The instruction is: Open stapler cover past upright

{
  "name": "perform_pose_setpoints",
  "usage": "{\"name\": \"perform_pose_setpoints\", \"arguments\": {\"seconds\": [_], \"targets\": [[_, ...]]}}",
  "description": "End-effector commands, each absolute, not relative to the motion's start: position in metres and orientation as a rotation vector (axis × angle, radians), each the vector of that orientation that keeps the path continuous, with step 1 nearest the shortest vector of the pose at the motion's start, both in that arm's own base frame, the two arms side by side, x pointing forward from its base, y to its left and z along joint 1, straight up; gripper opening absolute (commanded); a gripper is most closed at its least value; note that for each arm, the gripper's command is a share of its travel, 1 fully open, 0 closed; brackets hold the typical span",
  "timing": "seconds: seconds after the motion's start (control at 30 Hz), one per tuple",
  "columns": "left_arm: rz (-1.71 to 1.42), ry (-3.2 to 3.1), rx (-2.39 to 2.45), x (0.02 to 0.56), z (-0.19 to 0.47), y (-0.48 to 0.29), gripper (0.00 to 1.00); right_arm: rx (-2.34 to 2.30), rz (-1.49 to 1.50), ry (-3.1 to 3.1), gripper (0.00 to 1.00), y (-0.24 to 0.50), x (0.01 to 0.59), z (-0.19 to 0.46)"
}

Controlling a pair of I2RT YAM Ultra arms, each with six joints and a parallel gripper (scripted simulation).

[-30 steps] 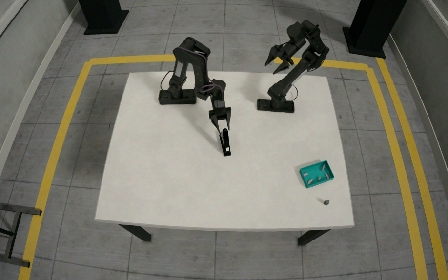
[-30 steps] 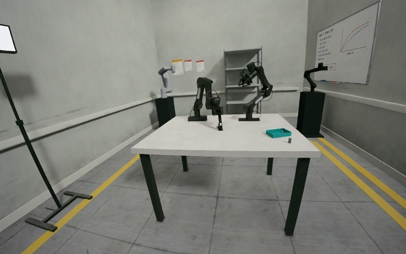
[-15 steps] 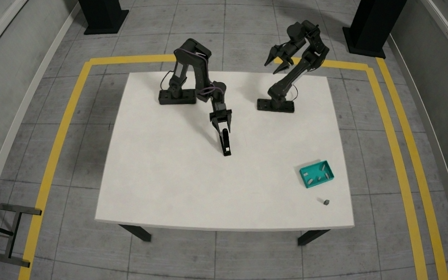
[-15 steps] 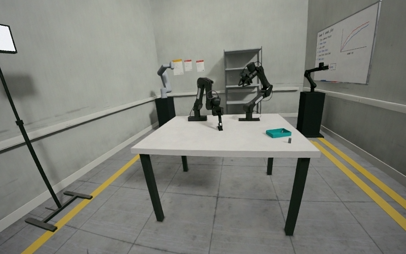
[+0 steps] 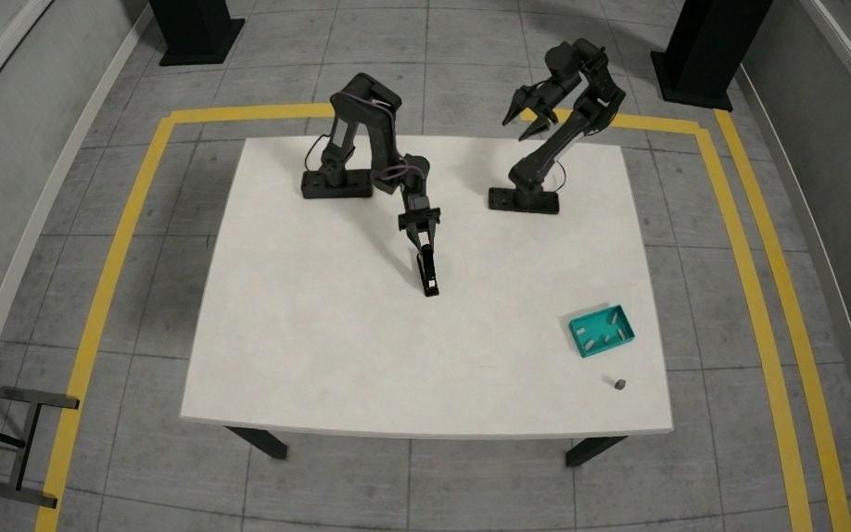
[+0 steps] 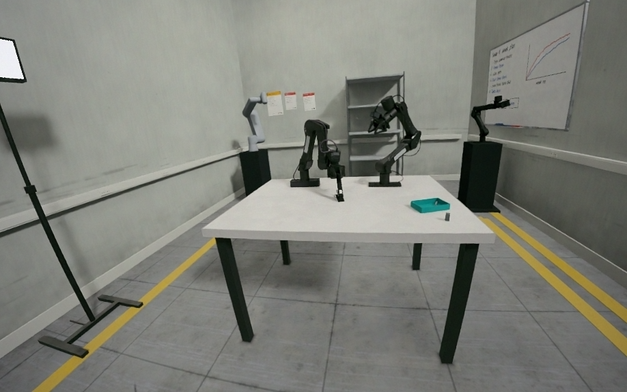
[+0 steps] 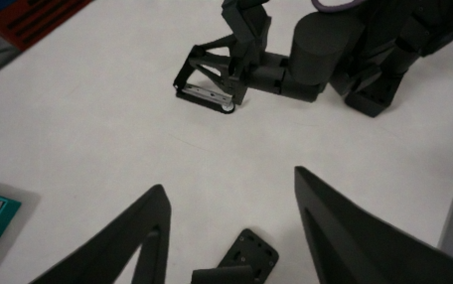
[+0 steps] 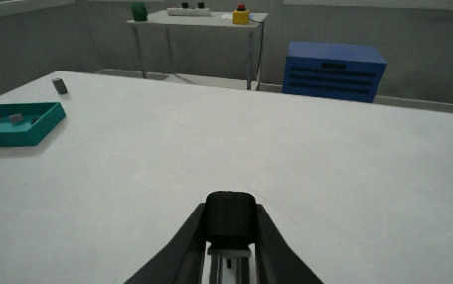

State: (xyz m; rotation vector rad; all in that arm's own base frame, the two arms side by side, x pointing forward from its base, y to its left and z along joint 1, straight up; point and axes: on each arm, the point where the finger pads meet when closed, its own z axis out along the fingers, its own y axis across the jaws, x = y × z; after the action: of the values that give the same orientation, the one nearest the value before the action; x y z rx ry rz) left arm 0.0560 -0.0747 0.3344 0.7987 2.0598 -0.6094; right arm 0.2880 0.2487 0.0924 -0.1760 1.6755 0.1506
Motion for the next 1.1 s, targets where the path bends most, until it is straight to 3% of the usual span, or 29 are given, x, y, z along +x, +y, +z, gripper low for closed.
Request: {"name": "perform_pose_setpoints", "arguments": {"seconds": [0.0, 0.2, 0.23, 0.27, 0.33, 0.4, 1.07], "targets": [[-0.618, 2.041, 0.787, 0.055, 0.342, -0.073, 0.55, -0.153, 0.159, 1.661, 0.24, 0.249, 0.291, 0.099], [-0.618, 2.041, 0.787, 0.055, 0.342, -0.073, 0.55, -0.151, 0.156, 1.661, 0.16, 0.249, 0.291, 0.099], [-0.618, 2.041, 0.787, 0.055, 0.342, -0.073, 0.55, -0.151, 0.156, 1.661, 0.05, 0.249, 0.291, 0.099], [-0.618, 2.041, 0.787, 0.055, 0.342, -0.073, 0.55, -0.151, 0.156, 1.661, 0.00, 0.249, 0.291, 0.099], [-0.618, 2.041, 0.787, 0.055, 0.342, -0.073, 0.55, -0.139, 0.168, 1.651, 0.00, 0.251, 0.291, 0.103], [-0.618, 2.041, 0.787, 0.055, 0.342, -0.073, 0.55, -0.151, 0.165, 1.662, 0.17, 0.252, 0.292, 0.102], [-0.618, 2.041, 0.787, 0.055, 0.342, -0.073, 0.55, -0.170, 0.166, 1.856, 0.17, 0.255, 0.311, 0.112]]}}
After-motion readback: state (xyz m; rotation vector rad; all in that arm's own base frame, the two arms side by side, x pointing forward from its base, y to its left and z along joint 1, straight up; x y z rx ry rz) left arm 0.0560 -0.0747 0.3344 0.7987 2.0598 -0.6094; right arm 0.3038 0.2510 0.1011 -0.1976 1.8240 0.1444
